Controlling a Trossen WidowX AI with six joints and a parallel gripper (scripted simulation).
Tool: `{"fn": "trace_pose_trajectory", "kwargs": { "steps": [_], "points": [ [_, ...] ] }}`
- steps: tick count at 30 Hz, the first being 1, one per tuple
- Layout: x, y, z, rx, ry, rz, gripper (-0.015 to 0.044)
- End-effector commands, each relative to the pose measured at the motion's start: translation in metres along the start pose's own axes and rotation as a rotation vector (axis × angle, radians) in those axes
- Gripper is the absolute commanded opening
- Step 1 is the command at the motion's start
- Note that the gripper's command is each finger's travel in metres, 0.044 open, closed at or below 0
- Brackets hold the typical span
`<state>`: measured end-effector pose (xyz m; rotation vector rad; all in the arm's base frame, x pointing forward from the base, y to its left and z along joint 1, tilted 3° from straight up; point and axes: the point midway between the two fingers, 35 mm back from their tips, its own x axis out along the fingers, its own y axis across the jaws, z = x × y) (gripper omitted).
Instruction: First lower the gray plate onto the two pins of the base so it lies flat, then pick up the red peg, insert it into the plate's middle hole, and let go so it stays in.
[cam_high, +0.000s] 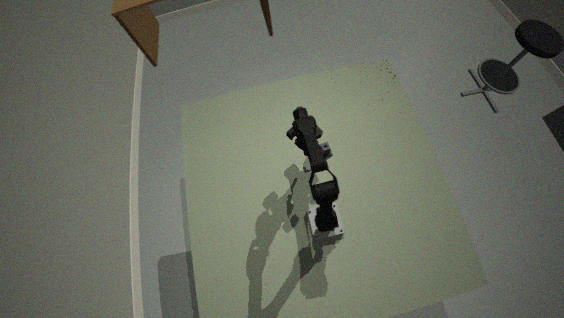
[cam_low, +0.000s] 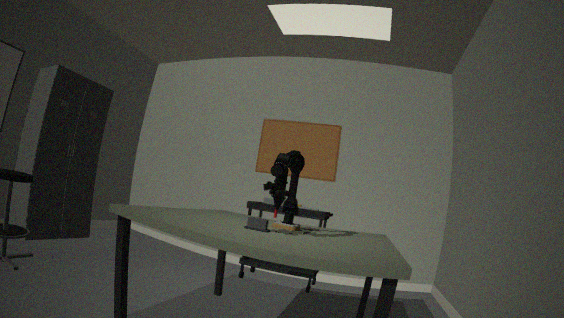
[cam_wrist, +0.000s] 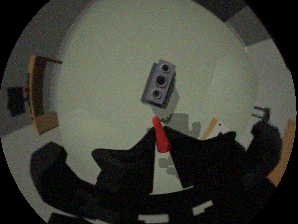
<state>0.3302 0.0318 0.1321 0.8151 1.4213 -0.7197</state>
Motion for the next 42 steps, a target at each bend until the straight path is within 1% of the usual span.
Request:
{"fn": "trace_pose_trajectory", "kwargs": {
  "steps": [1, 22, 42],
  "points": [
    [0.002, -0.001, 0.013, -0.002, 0.006, -0.005, 0.0],
    [0.003, -0.018, 0.077, -0.01, 0.002, -0.002, 0.0],
    [0.003, -0.019, 0.079, -0.01, 0.002, -0.002, 0.0]
  ]
}}
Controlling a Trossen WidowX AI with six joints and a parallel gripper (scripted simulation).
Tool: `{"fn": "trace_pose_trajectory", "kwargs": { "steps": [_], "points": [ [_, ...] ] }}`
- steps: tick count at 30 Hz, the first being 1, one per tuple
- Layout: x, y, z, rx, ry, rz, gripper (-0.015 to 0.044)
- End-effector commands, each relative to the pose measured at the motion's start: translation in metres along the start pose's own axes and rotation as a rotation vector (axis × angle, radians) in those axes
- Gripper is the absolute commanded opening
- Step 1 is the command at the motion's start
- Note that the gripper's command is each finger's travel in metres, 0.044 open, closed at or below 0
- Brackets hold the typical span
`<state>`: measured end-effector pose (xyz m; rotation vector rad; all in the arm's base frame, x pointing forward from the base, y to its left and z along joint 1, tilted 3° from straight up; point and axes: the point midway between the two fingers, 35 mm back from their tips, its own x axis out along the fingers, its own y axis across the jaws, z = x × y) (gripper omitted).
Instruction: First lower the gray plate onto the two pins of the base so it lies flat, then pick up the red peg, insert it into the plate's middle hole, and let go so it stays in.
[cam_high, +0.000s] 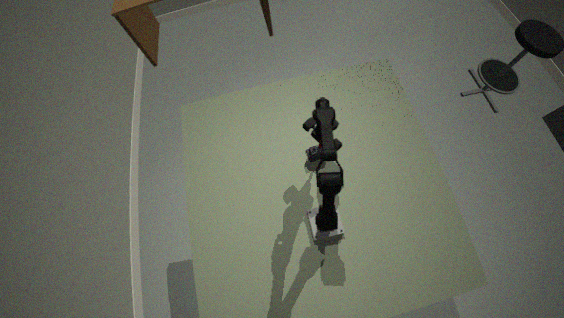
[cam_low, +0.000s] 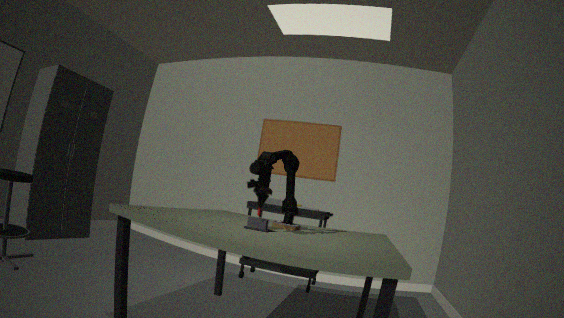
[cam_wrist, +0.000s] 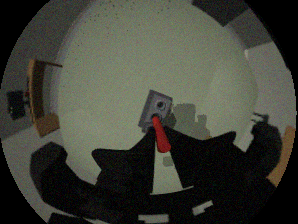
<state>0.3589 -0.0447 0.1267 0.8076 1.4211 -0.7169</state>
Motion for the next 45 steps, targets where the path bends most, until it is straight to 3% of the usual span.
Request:
{"fn": "trace_pose_trajectory", "kwargs": {
  "steps": [1, 45],
  "points": [
    [0.0, 0.0, 0.0, -0.004, 0.005, -0.001, 0.0],
    [0.015, -0.001, -0.001, -0.001, 0.001, -0.001, 0.0]
  ]
}}
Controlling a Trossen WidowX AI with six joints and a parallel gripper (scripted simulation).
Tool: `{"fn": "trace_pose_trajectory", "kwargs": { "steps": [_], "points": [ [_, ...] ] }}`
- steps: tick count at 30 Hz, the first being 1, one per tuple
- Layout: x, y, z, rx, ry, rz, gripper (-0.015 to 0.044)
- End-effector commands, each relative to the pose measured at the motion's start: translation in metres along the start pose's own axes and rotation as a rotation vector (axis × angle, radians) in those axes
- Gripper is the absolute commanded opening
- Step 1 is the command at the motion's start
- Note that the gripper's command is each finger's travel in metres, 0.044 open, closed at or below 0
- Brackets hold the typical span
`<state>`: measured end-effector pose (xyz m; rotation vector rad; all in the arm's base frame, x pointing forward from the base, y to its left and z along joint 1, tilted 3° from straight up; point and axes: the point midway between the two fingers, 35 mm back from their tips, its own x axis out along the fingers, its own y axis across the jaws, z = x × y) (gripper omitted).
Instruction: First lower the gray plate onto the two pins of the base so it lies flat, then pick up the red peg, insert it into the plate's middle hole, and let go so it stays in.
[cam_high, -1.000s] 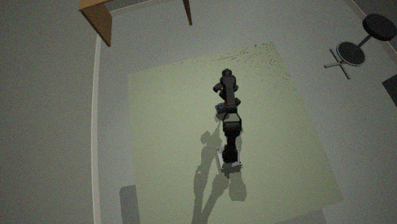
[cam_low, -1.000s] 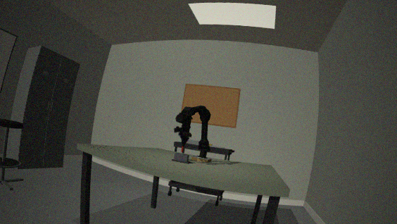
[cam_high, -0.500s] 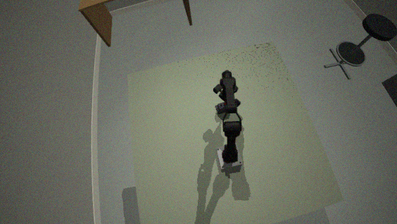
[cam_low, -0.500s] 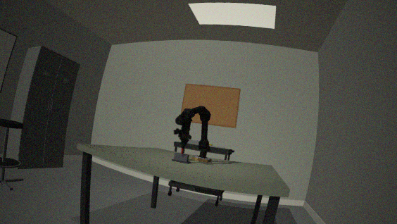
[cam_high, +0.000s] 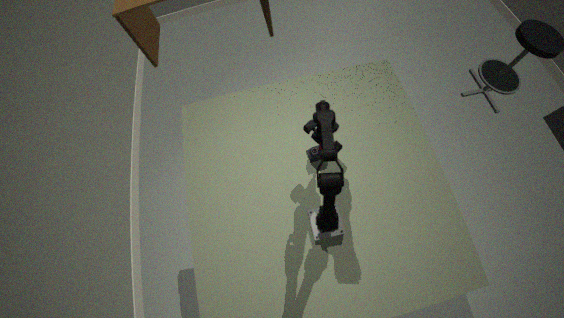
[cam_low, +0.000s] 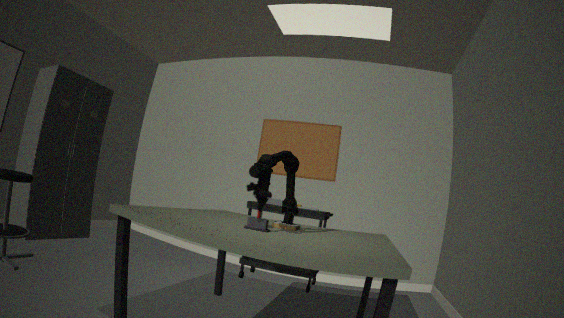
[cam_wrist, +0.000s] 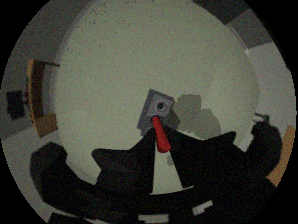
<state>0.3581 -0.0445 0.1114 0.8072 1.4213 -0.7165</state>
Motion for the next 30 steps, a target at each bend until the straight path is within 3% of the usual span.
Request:
{"fn": "trace_pose_trajectory", "kwargs": {
  "steps": [1, 28, 30],
  "points": [
    [-0.0001, -0.0001, -0.0003, 0.0, 0.001, -0.001, 0.0],
    [0.0026, -0.0014, -0.0006, 0.001, 0.001, -0.001, 0.0],
    [0.0026, -0.0014, -0.0006, 0.001, 0.001, -0.001, 0.0053]
  ]
}}
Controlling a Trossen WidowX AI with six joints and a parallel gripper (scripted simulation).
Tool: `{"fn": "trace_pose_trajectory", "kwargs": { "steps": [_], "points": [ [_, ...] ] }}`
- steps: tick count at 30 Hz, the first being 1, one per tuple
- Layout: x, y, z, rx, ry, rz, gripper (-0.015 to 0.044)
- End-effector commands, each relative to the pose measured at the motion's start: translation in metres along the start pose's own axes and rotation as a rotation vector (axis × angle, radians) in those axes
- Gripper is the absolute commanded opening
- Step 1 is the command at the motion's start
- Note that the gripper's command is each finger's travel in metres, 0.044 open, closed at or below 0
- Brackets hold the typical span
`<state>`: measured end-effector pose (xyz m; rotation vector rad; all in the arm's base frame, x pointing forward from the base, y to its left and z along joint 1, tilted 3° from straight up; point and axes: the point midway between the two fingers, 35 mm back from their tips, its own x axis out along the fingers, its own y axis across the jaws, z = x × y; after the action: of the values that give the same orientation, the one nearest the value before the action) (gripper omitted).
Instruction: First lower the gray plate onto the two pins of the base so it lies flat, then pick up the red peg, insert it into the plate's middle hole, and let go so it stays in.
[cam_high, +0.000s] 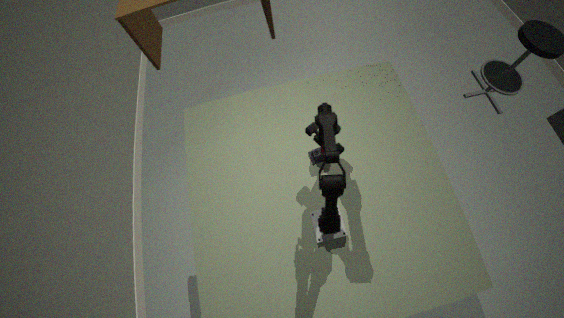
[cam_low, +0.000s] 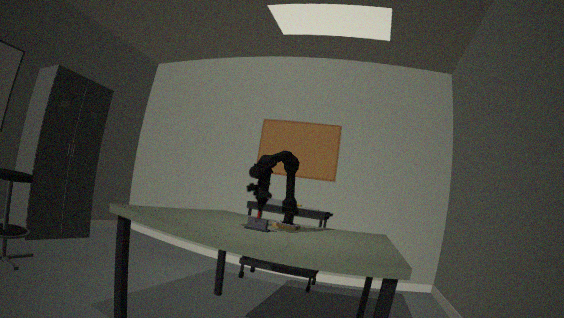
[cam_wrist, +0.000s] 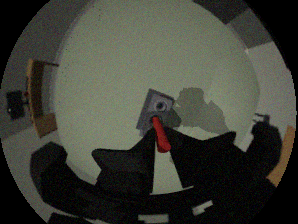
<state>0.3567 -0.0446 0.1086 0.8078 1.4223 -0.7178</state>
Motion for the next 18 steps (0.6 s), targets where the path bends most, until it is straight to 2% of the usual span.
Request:
{"fn": "trace_pose_trajectory", "kwargs": {
  "steps": [1, 4, 18],
  "points": [
    [-0.0001, 0.0, 0.0, 0.0, 0.0, 0.0, 0.0079],
    [-0.0001, 0.0, 0.0, 0.0, 0.0, 0.0, 0.015],
    [-0.0023, 0.0001, 0.0002, -0.002, 0.002, 0.0, 0.015]
  ]
}}
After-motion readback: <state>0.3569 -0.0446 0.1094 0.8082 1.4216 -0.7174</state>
